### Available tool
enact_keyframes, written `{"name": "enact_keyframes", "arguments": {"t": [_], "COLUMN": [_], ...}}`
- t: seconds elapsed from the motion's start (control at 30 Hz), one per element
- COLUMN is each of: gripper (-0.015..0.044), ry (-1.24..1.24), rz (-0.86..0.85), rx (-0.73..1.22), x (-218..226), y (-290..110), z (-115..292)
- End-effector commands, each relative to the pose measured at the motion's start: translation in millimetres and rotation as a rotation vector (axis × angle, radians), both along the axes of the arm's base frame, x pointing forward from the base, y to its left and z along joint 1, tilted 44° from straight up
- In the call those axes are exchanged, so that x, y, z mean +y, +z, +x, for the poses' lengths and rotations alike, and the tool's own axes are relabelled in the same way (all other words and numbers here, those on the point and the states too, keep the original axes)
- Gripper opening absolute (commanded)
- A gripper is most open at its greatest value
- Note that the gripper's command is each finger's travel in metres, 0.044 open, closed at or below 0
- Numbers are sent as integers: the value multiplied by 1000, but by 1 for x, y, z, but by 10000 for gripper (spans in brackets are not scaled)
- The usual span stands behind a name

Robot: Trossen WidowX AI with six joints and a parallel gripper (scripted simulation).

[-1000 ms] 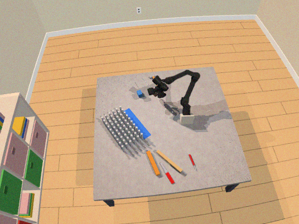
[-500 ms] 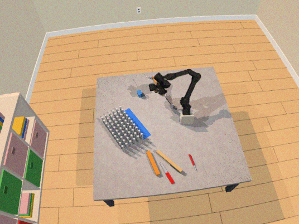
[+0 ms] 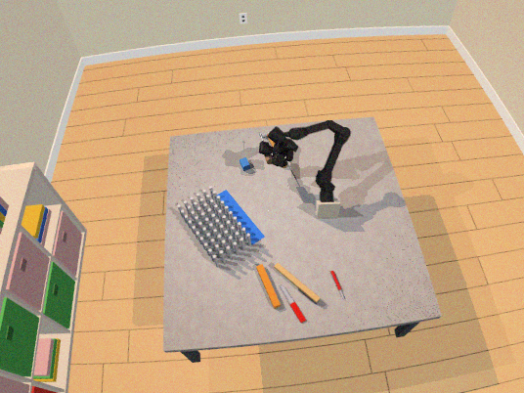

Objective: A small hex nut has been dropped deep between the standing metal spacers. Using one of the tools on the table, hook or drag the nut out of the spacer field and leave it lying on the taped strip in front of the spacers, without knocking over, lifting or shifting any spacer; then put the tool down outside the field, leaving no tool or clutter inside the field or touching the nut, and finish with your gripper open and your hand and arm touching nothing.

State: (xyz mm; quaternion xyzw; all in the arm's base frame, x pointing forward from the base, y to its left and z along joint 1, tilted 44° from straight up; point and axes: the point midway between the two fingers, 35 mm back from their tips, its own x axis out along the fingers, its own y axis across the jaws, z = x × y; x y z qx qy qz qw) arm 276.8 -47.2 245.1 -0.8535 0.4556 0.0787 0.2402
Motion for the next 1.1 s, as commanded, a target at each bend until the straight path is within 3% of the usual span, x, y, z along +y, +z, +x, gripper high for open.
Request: {"name": "enact_keyframes", "arguments": {"t": [0.0, 1.07], "gripper": [0, 0], "ry": [-26, -396], "rz": [89, 849], "rx": [-81, -696], "x": [5, 30], "y": [-1, -12], "z": [4, 19]}}
